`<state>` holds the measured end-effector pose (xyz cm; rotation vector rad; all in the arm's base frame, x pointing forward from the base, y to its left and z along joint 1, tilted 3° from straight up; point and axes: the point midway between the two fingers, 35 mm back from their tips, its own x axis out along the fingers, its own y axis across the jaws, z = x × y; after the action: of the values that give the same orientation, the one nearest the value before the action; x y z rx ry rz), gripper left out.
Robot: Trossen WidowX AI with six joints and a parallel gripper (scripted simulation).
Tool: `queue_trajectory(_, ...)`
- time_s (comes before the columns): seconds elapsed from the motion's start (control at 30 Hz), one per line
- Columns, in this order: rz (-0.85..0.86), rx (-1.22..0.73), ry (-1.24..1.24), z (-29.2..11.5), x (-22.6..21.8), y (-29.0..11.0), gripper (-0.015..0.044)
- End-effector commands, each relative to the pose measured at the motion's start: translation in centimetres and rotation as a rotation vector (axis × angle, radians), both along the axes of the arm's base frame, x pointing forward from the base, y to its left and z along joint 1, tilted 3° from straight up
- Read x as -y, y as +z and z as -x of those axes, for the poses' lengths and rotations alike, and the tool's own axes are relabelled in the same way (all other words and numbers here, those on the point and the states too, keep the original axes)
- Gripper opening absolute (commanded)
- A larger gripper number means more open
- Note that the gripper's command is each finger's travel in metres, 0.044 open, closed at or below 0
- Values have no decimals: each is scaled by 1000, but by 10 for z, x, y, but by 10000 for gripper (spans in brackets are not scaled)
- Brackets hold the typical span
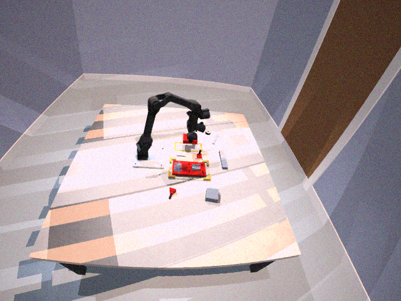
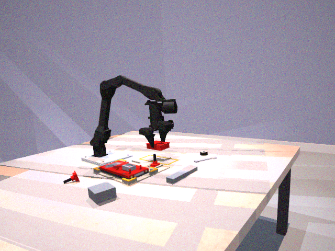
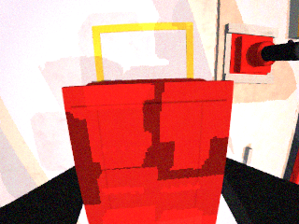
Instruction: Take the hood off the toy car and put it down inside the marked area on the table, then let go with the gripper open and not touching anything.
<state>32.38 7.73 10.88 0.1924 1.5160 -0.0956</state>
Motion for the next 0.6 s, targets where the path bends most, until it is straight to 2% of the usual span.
queue_trajectory(0.0,4,-4,-5,1,1,-5,0)
queue_trajectory(0.57,4,-4,-5,1,0,-15,0)
